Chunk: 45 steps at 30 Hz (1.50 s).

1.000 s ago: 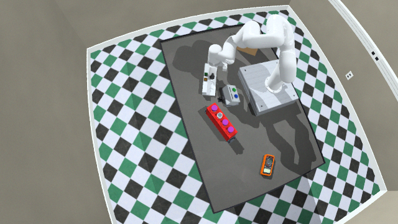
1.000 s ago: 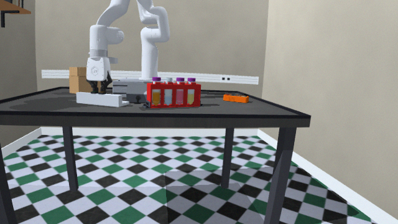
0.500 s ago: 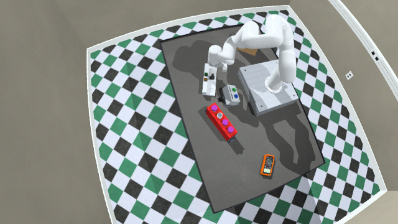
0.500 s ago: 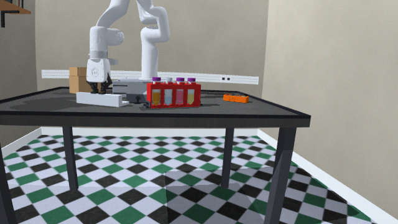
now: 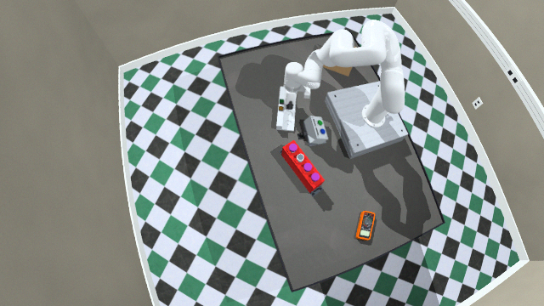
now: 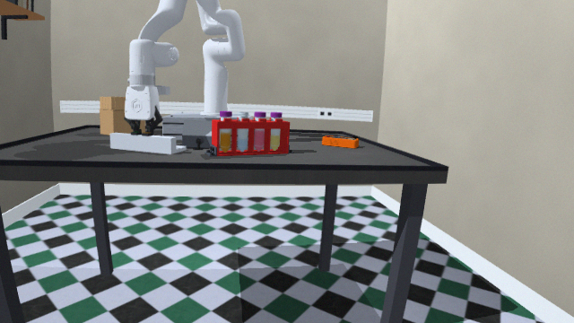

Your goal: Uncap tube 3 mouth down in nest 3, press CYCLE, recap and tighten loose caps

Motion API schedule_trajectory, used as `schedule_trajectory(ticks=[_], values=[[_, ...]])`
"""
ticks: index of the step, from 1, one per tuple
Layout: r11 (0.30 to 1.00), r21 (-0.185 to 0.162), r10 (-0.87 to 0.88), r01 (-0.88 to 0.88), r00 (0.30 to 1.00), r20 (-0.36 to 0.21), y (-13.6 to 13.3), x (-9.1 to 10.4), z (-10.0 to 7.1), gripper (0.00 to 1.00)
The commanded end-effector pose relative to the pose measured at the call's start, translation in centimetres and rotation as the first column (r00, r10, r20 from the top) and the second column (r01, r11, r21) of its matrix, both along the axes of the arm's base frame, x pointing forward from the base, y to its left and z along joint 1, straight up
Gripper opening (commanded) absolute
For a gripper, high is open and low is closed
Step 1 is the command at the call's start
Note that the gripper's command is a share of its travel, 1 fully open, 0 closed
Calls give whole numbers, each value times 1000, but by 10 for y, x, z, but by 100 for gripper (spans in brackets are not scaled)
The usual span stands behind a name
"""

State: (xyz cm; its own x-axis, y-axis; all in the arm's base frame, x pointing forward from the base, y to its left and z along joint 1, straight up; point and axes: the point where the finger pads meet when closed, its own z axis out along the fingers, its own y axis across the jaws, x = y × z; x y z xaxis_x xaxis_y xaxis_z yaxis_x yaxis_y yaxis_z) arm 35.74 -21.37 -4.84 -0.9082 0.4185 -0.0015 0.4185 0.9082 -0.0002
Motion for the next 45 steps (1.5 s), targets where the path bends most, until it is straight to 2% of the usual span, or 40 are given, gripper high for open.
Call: schedule_trajectory(ticks=[1, 9, 11, 13, 28, 30, 40, 45], values=[[1000, -9, 0, 0, 1000, 0, -1, 1, 1, 46], [1000, -9, 0, 0, 1000, 0, -1, 1, 1, 46], [1000, -9, 0, 0, 1000, 0, -1, 1, 11, 46], [1000, -9, 0, 0, 1000, 0, -1, 1, 11, 46], [1000, -9, 0, 0, 1000, 0, 0, 2, 86, 46], [1000, -9, 0, 0, 1000, 0, 0, 2, 86, 46], [1000, -9, 0, 0, 1000, 0, 0, 2, 136, 46], [1000, -9, 0, 0, 1000, 0, 0, 2, 139, 46]])
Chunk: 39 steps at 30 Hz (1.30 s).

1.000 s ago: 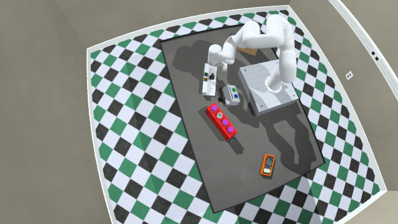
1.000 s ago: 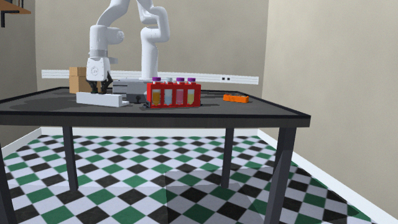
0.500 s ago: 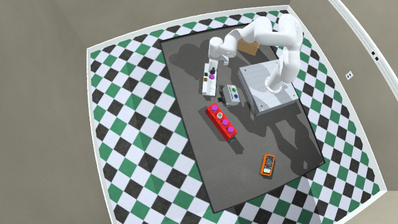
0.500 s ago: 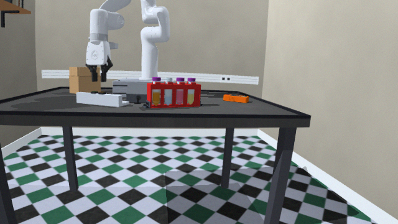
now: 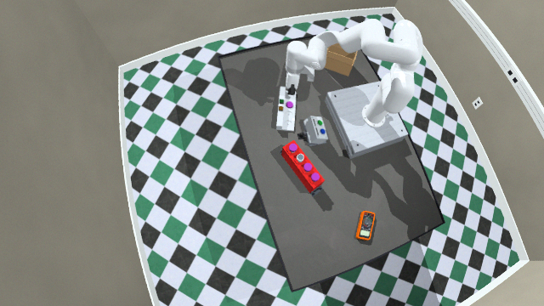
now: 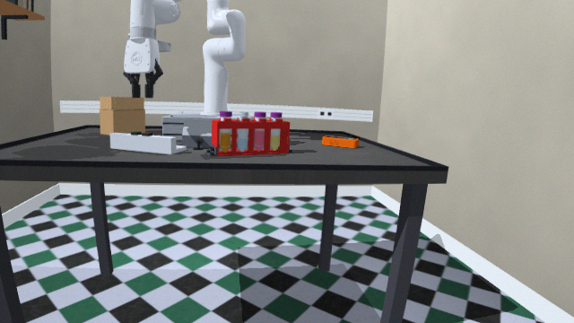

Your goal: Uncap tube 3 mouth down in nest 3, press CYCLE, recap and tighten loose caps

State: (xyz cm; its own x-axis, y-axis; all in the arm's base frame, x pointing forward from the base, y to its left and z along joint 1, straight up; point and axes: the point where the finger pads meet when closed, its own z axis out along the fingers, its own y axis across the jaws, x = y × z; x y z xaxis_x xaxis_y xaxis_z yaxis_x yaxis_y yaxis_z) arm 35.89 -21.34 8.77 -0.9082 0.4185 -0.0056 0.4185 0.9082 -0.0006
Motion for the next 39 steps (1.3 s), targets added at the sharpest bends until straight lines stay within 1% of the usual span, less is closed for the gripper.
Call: schedule_trajectory(ticks=[1, 3, 4, 6, 7, 9, 11, 14, 17, 19, 20, 21, 24, 28, 29, 30, 34, 36, 39], values=[[1000, -7, 0, 0, 1000, -3, 0, 0, 3, 46], [1000, -7, 0, 0, 1000, -3, 0, 0, 3, 46], [996, -7, -83, 83, 997, -2, 7, -3, 1, 0], [969, -6, -247, 247, 969, -1, 22, -9, -3, 0], [956, -6, -295, 295, 956, 0, 29, -11, -5, 0], [933, -5, -361, 360, 933, 0, 35, -14, -6, 0], [895, -5, -445, 445, 895, 0, 43, -17, -9, 0], [825, -4, -565, 565, 825, 1, 56, -22, -12, 0], [740, -3, -672, 672, 740, 1, 68, -27, -16, 0], [740, -3, -672, 672, 740, 1, 68, -27, -16, 0], [666, -2, -746, 746, 666, 3, 76, -30, -18, 0], [613, -2, -790, 790, 613, 3, 83, -33, -20, 0], [515, -1, -857, 857, 515, 3, 94, -38, -23, 0], [351, 1, -936, 936, 351, 3, 111, -44, -28, 0], [308, 1, -951, 951, 308, 3, 119, -47, -30, 0], [297, 2, -955, 955, 297, 4, 126, -50, -32, 0], [297, 2, -955, 955, 297, 4, 148, -59, -38, 0], [297, 2, -955, 955, 297, 4, 148, -59, -38, 0], [297, 2, -955, 955, 297, 4, 171, -68, -44, 0]])
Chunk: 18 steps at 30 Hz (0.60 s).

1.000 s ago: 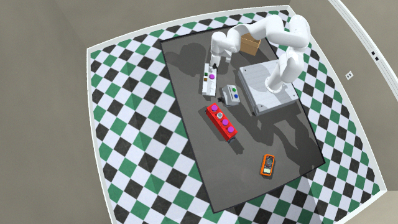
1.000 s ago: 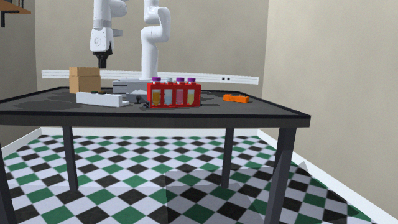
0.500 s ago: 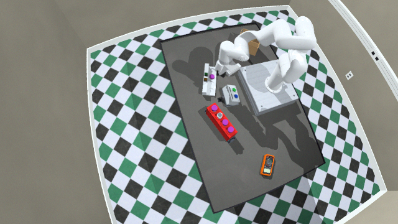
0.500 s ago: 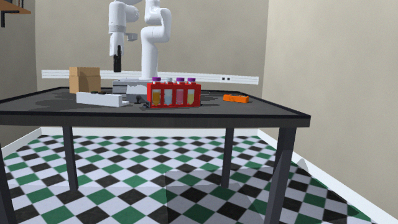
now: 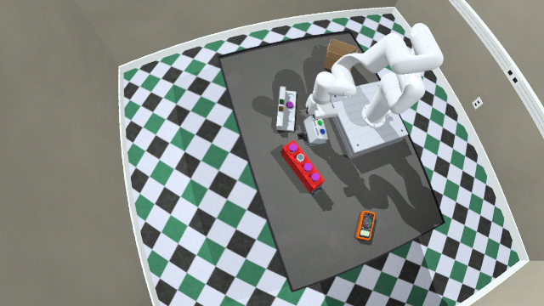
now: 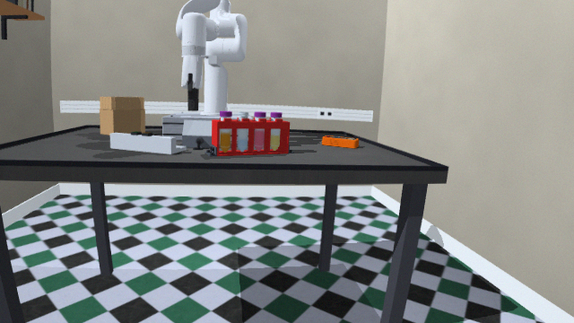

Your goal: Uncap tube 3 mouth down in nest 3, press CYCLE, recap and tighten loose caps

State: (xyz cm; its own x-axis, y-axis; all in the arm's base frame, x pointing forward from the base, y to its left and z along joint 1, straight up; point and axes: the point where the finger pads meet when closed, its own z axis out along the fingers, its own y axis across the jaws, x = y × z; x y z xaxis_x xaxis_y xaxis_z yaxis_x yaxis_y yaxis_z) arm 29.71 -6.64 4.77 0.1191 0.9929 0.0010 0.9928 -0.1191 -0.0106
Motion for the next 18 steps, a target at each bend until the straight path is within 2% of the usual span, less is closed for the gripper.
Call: schedule_trajectory(ticks=[1, 5, 16, 18], values=[[1000, -10, -11, 11, 1000, 12, 31, -9, -6, 0], [1000, -10, -11, 11, 1000, 12, 56, -19, -13, 0], [1000, -10, -11, 11, 1000, 12, 57, -20, -13, 0], [1000, -10, -11, 11, 1000, 12, 57, -20, -19, 0]])
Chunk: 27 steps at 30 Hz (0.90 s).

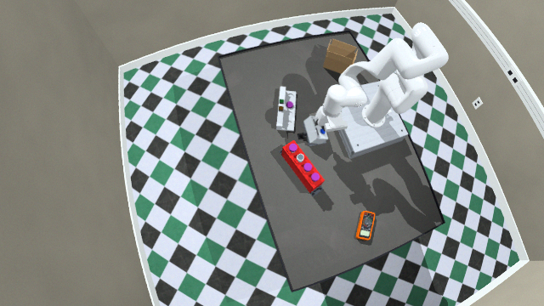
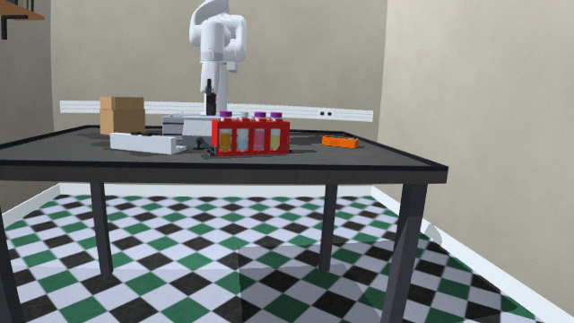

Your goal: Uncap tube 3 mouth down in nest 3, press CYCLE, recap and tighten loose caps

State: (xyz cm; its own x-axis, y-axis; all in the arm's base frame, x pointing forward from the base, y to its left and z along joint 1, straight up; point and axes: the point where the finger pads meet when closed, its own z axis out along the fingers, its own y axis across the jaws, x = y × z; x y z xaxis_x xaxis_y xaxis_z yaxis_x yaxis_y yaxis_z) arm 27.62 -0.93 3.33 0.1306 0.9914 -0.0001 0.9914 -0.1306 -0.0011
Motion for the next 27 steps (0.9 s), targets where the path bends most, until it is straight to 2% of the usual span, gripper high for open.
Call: schedule_trajectory(ticks=[1, 4, 27], values=[[1000, -8, 0, 0, 1000, 2, 0, 1, -8, 0], [1000, -8, 0, 0, 1000, 2, 0, 1, -17, 0], [1000, -8, 0, 0, 1000, 2, 0, 1, -19, 0]])
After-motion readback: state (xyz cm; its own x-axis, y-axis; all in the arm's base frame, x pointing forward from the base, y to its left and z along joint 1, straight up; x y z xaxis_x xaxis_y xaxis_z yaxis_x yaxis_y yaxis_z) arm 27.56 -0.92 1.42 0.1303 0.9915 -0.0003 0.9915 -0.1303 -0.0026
